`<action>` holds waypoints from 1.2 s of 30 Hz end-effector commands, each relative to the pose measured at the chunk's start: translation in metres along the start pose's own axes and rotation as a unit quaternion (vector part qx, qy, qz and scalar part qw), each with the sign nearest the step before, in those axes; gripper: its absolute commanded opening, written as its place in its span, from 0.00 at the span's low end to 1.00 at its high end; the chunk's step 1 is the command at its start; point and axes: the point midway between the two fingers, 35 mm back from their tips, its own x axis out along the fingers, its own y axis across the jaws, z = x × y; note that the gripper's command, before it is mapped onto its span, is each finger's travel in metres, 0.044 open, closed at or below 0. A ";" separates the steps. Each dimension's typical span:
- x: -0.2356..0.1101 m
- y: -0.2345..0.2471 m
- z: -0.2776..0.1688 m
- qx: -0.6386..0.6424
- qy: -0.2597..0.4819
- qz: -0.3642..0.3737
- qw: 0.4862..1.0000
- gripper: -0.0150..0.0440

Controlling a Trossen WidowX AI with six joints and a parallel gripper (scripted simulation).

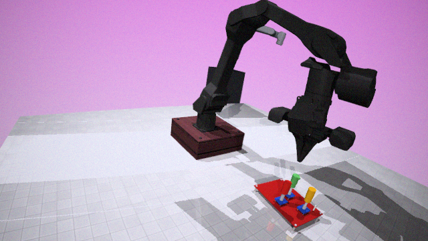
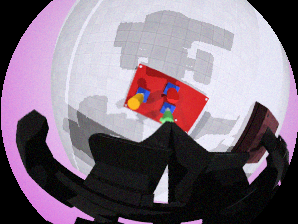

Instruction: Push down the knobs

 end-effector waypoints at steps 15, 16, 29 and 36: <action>0.024 -0.003 -0.023 -0.006 0.001 -0.011 1.000 0.25; 0.024 -0.003 -0.023 -0.006 0.001 -0.011 1.000 0.25; 0.043 -0.004 -0.023 -0.006 0.001 -0.011 1.000 0.25; 0.044 -0.004 -0.023 -0.006 0.001 -0.011 1.000 0.25</action>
